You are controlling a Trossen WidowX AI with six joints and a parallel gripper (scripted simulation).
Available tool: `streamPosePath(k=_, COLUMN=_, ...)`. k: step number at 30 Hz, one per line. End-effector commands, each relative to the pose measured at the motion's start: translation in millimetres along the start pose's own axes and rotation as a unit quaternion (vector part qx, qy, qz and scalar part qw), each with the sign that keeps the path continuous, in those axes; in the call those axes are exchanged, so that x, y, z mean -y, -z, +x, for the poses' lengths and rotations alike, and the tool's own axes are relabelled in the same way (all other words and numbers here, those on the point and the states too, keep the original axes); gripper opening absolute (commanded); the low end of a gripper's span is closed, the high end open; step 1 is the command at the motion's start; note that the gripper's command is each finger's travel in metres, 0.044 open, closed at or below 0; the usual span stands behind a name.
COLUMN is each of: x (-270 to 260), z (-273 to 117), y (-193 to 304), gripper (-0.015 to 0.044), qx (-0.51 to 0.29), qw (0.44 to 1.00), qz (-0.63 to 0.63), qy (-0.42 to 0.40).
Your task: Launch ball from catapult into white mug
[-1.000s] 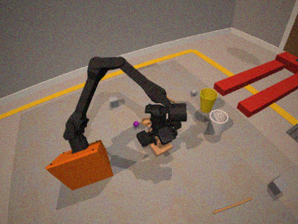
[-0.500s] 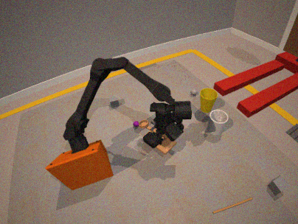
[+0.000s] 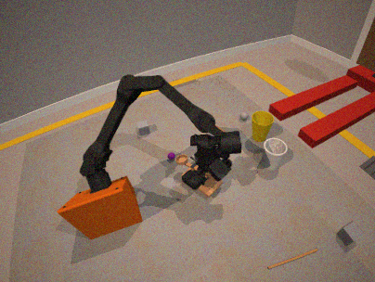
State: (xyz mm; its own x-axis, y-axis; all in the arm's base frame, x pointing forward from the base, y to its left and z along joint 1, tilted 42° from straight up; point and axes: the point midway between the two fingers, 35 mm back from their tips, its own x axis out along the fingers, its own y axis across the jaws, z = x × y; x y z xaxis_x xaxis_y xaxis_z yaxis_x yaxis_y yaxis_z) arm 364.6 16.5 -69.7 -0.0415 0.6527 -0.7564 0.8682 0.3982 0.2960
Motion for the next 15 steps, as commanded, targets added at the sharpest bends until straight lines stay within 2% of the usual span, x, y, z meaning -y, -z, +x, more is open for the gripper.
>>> streamPosePath(k=1, x=-0.6, z=5.0, y=-0.2, gripper=0.0000, qx=-0.001, qw=1.000, qz=0.003, qy=-0.004)
streamPosePath(k=15, x=-0.6, z=21.2, y=0.6, gripper=0.0000, qx=0.000, qw=1.000, qz=0.000, qy=-0.001)
